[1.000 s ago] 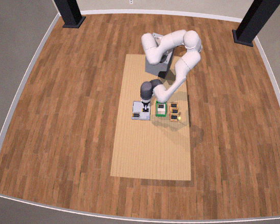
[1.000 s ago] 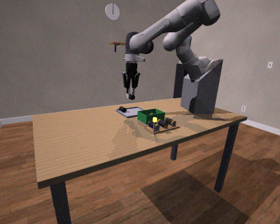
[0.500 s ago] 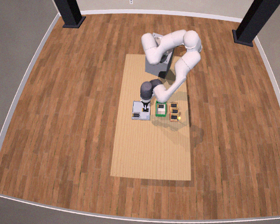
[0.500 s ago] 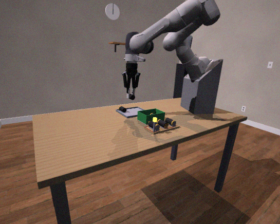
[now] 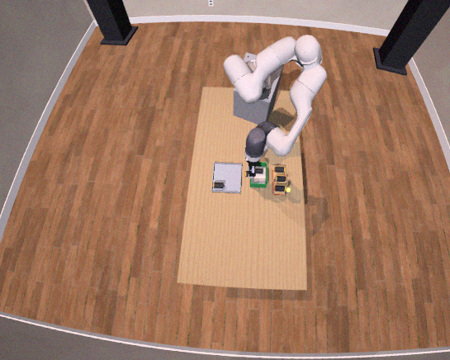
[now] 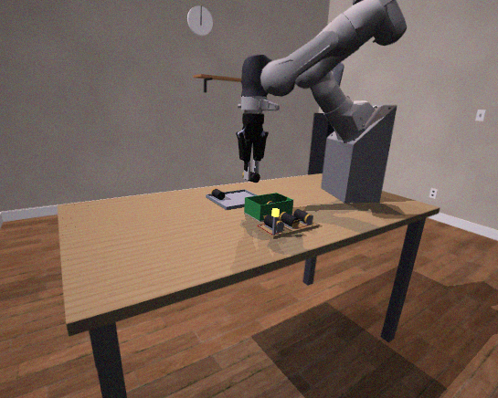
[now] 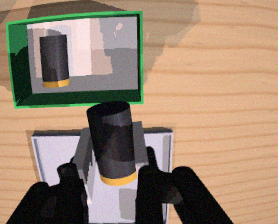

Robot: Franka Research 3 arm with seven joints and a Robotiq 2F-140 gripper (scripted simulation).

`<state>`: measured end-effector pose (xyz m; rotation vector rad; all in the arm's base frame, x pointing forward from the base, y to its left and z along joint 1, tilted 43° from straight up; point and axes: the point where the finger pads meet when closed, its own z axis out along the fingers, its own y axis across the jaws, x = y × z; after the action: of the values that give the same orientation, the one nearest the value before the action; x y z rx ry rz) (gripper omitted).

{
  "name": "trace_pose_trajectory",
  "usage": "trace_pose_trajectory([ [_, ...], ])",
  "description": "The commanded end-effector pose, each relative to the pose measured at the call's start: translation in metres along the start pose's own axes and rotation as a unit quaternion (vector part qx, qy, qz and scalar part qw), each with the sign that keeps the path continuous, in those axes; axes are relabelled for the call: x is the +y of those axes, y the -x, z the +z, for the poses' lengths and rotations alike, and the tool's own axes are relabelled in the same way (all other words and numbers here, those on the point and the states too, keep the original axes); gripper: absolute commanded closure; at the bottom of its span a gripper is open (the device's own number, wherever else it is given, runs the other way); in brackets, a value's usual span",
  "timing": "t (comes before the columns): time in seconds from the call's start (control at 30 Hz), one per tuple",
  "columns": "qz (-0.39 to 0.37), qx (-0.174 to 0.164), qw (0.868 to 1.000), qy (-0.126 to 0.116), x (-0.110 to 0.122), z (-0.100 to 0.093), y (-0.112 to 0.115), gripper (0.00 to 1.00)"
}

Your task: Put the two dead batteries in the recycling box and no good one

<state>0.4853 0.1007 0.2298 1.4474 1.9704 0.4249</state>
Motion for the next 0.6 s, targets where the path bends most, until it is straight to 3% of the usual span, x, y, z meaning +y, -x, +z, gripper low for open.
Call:
trace_pose_trajectory([
  [0.0,0.066,-0.006,0.998,0.004,-0.004,-0.001,-0.026,0.84],
  [0.13,0.066,-0.006,0.998,0.004,-0.009,-0.001,-0.059,0.84],
  [0.57,0.089,-0.006,0.996,0.005,-0.009,0.000,-0.061,0.84],
])
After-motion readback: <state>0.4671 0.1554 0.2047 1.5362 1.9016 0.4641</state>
